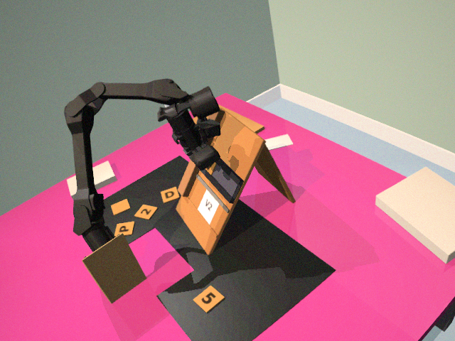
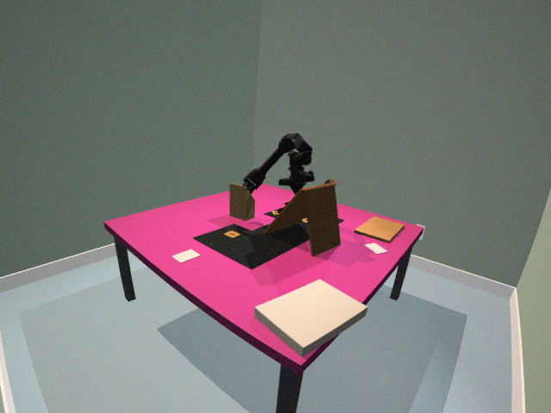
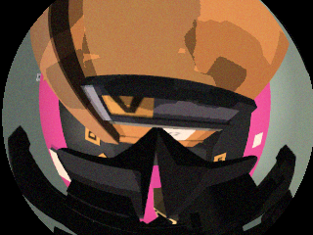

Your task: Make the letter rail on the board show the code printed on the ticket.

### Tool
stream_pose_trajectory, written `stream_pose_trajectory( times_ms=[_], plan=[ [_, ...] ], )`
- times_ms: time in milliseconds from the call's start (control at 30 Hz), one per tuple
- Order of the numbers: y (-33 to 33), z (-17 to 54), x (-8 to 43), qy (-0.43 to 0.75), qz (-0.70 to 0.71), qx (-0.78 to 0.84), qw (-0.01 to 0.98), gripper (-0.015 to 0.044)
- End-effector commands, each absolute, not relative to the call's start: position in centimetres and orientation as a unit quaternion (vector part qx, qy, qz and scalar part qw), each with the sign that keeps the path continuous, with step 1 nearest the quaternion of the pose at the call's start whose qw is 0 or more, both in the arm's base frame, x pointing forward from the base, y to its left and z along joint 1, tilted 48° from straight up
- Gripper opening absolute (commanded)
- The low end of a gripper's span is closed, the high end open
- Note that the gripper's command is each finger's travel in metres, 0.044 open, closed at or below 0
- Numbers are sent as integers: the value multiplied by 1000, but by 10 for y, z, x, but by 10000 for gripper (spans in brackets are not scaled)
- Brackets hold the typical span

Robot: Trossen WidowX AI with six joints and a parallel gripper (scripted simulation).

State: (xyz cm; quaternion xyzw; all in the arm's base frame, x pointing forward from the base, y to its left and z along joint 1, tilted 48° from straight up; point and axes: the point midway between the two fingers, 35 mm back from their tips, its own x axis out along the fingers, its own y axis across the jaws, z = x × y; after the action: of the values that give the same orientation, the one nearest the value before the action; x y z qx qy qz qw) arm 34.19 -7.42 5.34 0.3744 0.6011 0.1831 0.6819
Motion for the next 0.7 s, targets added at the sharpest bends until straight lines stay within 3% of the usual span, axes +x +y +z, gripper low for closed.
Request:
stream_pose_trajectory(
  times_ms=[0, 233, 533, 667],
  plan=[
    [-75, 55, 339, 602, 183, 372, 683, 0],
    [-100, 55, 305, 523, 295, 291, 745, 184],
    [-130, 63, 250, 330, 400, 125, 846, 420],
    [-140, 69, 228, 235, 406, 32, 883, 440]
  ],
)
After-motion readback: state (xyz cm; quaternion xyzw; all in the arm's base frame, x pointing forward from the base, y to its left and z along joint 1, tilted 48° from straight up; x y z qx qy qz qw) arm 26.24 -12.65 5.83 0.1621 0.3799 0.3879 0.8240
